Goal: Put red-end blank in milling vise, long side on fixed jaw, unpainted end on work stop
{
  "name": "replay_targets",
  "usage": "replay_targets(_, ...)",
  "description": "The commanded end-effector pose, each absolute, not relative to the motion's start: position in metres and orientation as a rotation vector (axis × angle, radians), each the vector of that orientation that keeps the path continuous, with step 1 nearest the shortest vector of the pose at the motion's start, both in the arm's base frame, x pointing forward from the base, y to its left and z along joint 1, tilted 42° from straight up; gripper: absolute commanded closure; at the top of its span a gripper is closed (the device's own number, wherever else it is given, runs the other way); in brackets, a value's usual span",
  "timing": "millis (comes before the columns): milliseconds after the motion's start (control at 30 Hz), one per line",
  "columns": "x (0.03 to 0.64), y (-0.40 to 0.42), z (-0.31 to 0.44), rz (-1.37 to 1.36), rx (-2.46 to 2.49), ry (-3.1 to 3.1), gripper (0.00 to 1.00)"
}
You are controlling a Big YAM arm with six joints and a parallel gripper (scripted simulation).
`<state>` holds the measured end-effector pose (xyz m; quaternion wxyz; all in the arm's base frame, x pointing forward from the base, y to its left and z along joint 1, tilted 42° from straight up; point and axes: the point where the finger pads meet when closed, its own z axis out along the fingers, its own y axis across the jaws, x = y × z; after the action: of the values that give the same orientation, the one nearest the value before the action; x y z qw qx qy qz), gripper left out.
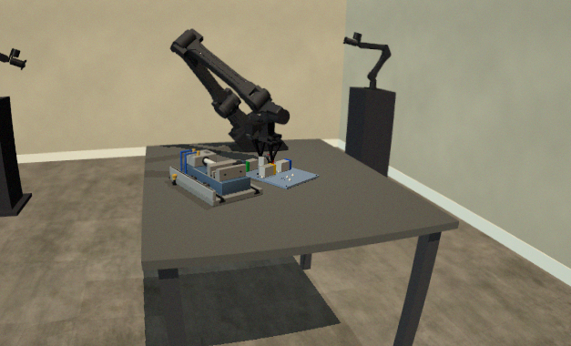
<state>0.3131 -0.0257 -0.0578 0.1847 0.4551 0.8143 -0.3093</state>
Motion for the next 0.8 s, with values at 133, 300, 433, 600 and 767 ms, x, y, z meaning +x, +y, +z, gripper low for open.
replay_targets(133, 0.312, -0.0304, -0.063, -0.882, 1.289, 2.294, 0.36)
replay_targets(300, 0.312, -0.0304, -0.063, -0.882, 1.289, 2.294, 0.36)
replay_targets(433, 0.312, -0.0304, -0.063, -0.882, 1.289, 2.294, 0.36)
replay_targets(600, 0.312, -0.0304, -0.063, -0.882, 1.29, 2.294, 1.0)
replay_targets(767, 0.3121, -0.0298, -0.0631, -0.881, 1.288, 2.295, 1.0)
